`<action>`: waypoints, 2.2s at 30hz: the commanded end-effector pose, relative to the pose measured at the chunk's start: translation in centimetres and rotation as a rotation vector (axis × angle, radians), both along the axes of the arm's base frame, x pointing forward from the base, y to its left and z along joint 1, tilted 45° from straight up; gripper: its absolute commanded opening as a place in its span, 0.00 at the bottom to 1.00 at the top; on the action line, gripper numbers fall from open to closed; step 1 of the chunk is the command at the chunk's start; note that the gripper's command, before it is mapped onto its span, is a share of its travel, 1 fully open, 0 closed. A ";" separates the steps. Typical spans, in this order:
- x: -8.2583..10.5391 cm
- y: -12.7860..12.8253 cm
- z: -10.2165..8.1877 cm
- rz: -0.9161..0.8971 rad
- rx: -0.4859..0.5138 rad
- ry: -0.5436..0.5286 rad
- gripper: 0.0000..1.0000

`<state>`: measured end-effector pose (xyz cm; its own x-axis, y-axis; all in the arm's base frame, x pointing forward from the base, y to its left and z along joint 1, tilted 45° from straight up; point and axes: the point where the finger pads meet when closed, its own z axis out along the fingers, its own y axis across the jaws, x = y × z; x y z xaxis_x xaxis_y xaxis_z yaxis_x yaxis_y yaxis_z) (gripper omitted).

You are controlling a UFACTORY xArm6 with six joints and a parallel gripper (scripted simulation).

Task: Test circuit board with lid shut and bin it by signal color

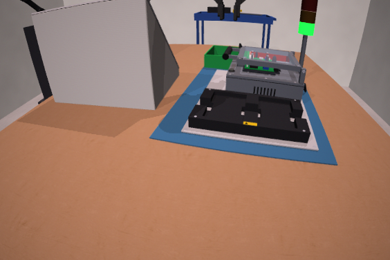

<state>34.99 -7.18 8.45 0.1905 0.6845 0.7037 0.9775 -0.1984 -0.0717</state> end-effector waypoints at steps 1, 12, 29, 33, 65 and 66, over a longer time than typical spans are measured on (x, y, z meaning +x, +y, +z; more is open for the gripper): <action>0.1 -0.1 0.1 -0.001 -0.002 -0.002 0.00; 0.1 -0.1 0.1 -0.001 -0.002 -0.002 0.00; 0.1 -0.1 0.1 -0.001 -0.002 -0.002 0.00; 0.1 -0.1 0.1 -0.001 -0.002 -0.002 0.00; 0.0 -0.9 0.9 -0.002 -0.002 -0.002 0.00; 0.0 -0.9 0.9 -0.003 -0.002 0.000 0.00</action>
<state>34.89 -7.96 9.24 0.1909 0.6844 0.7037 0.9774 -0.1987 -0.0719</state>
